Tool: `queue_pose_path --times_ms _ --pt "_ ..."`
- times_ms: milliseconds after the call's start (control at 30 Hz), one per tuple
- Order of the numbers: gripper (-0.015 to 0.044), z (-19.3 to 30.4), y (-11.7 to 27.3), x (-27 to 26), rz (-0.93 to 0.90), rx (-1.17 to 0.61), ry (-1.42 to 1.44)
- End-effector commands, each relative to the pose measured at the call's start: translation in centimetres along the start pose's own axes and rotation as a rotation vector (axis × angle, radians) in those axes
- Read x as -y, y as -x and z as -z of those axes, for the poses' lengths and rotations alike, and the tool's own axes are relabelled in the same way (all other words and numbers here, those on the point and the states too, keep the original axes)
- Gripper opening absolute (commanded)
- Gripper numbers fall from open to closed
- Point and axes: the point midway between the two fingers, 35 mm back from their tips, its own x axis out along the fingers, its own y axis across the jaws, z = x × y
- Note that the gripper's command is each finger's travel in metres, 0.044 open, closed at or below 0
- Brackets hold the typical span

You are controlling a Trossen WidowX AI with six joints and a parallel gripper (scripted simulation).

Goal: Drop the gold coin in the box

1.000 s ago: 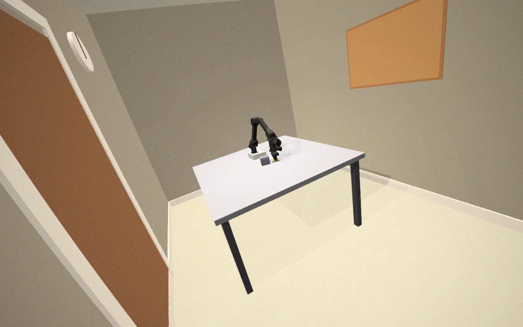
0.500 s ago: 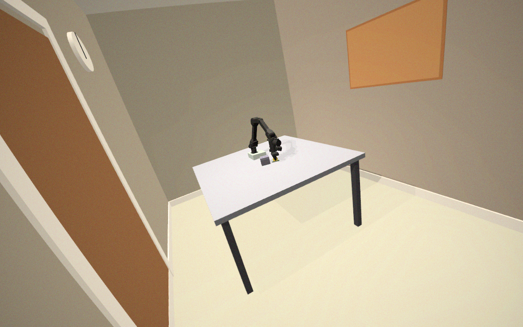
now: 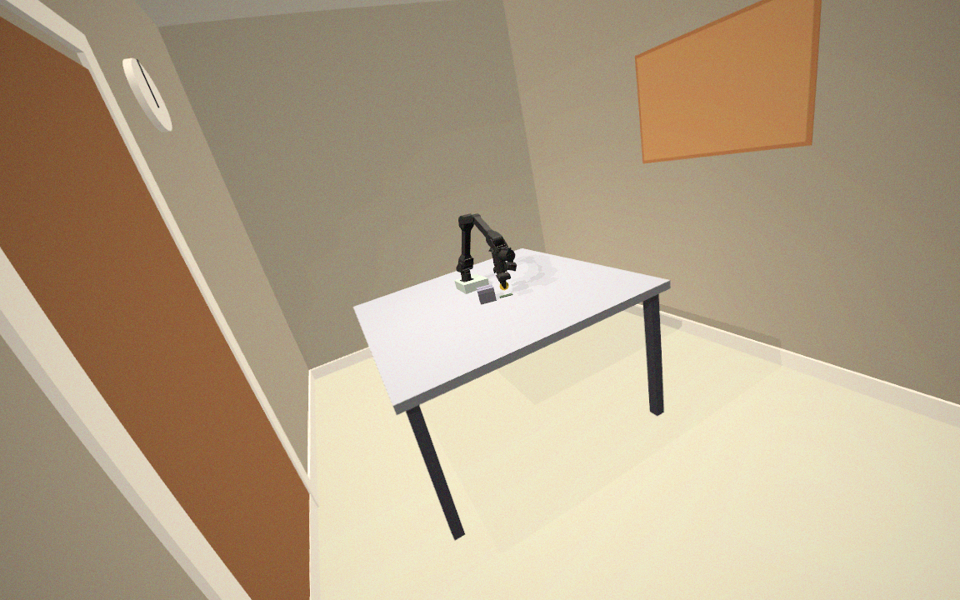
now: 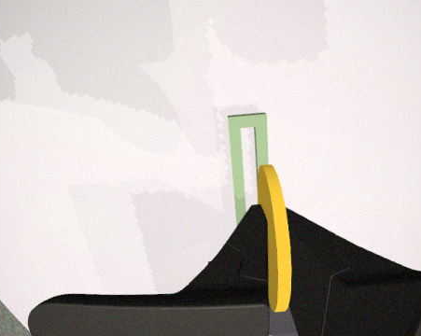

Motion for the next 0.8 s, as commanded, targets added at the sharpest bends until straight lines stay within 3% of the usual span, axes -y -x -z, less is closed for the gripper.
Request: queue_pose_path --times_ms 0,767 --pt "0.0000 -0.1 1.0 0.2 0.004 0.005 0.004" --pt "0.0000 0.1 6.0 -0.3 0.004 0.004 0.006"
